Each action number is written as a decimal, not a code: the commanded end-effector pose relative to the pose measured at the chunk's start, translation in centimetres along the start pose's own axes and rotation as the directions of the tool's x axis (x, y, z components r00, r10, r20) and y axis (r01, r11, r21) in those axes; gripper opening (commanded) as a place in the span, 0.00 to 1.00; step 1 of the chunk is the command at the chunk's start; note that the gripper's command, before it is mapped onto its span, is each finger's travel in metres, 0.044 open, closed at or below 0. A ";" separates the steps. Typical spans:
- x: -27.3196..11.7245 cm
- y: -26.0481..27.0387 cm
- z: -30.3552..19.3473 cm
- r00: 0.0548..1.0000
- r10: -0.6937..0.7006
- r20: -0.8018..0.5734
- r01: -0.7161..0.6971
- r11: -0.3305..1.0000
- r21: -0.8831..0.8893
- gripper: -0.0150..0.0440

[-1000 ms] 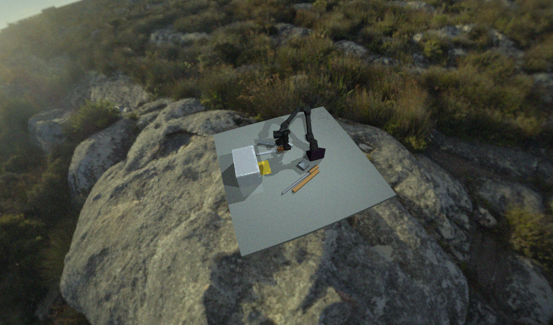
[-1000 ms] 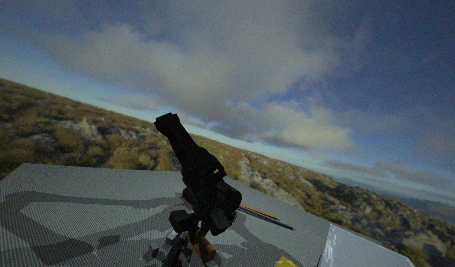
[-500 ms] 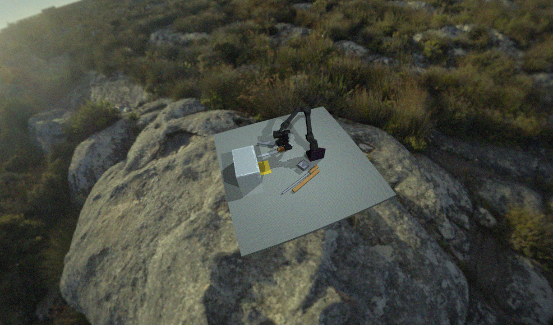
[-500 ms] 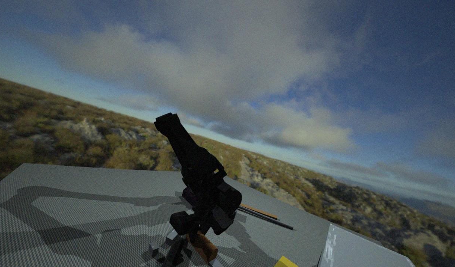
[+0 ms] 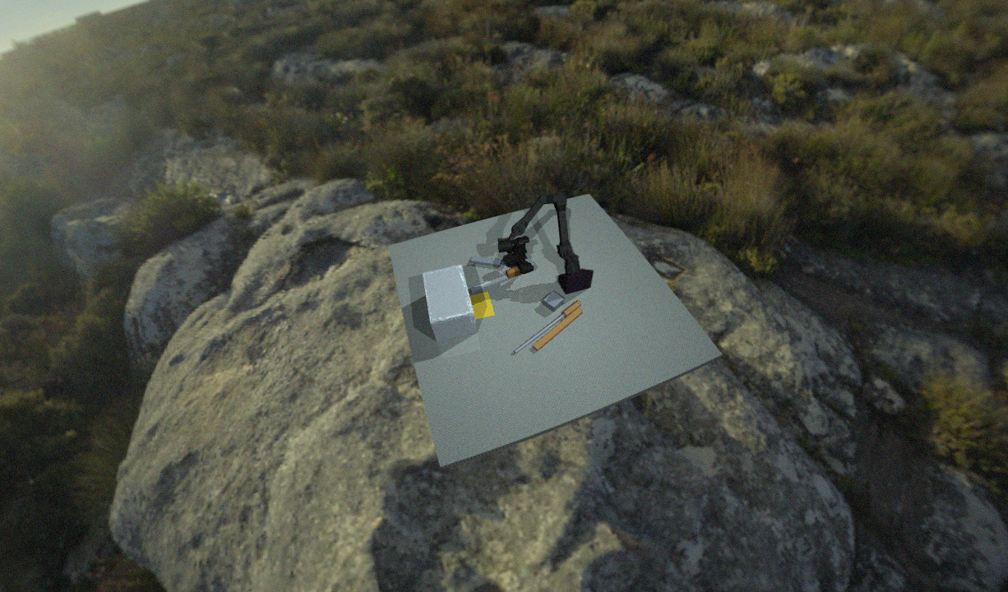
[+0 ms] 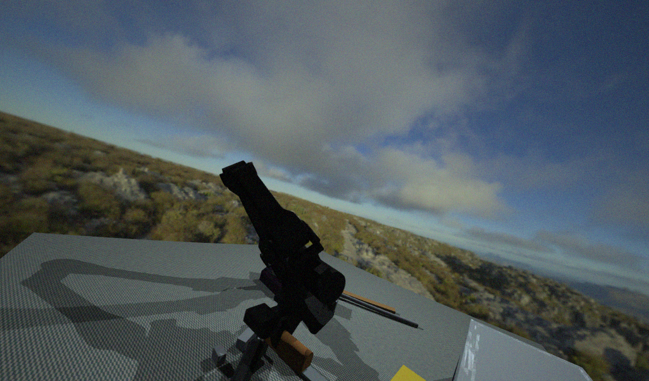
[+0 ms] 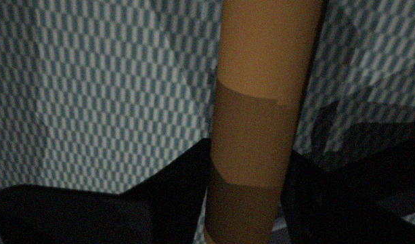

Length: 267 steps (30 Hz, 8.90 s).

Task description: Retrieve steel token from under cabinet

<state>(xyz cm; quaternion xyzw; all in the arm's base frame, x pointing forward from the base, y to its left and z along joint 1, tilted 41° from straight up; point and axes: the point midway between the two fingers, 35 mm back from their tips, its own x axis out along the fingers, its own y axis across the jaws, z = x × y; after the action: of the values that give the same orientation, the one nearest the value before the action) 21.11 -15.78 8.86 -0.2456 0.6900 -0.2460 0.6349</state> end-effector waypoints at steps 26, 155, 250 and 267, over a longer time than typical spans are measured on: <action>0.0 0.1 1.4 1.000 0.001 0.000 -0.001 1.000 -0.016 0.59; 0.0 0.4 8.3 1.000 0.000 0.007 0.001 0.999 -0.048 0.25; 0.1 2.5 16.6 1.000 0.001 0.011 0.000 0.999 -0.045 0.25; 0.1 4.0 16.5 1.000 0.002 0.011 -0.001 0.999 -0.045 0.25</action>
<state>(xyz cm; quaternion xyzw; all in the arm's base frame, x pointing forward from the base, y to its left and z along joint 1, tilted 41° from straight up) 37.62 -13.87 5.58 -0.2613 0.6894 -0.2327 0.6342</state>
